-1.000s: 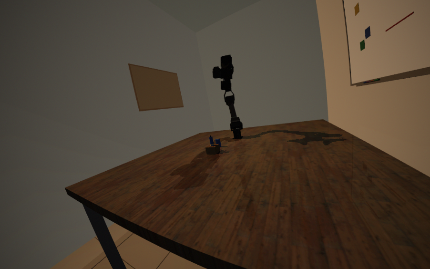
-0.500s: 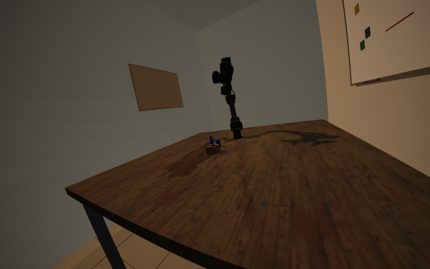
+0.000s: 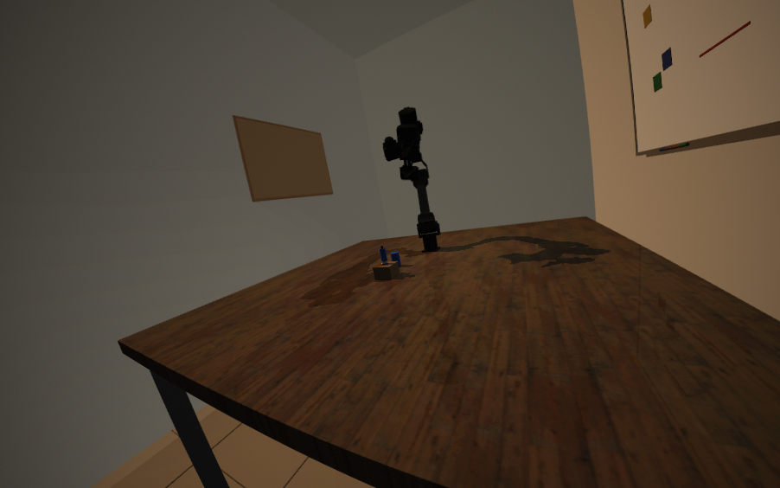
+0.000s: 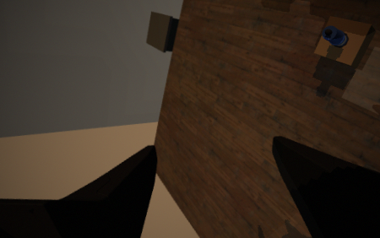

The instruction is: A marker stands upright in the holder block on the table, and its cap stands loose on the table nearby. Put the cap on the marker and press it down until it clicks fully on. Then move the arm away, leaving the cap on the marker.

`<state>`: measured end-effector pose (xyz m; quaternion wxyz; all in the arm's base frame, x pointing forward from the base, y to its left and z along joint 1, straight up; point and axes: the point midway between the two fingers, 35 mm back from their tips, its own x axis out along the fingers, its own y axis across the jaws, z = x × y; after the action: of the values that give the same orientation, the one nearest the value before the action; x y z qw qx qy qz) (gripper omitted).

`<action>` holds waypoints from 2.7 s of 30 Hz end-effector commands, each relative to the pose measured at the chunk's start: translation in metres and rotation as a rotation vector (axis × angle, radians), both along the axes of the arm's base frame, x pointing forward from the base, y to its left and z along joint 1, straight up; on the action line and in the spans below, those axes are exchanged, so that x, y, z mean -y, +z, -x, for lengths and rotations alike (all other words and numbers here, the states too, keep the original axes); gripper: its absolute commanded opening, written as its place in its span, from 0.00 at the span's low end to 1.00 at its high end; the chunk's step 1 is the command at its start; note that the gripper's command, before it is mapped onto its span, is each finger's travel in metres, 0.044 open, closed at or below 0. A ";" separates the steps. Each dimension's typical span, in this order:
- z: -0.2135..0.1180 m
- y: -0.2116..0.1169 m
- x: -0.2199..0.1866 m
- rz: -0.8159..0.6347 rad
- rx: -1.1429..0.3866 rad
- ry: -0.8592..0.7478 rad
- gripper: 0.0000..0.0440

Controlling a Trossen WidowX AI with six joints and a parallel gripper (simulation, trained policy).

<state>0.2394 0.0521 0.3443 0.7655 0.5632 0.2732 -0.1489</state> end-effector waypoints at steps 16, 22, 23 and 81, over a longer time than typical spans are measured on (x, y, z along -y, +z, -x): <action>-0.002 -0.043 0.015 0.023 -0.212 -0.052 0.74; -0.003 -0.054 0.020 0.026 -0.273 -0.069 0.74; -0.003 -0.056 0.021 0.027 -0.283 -0.072 0.74; -0.011 -0.139 0.077 -0.008 -0.773 -0.195 0.74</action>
<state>0.2514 -0.0229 0.2096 0.5951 0.4951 0.4779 -0.4152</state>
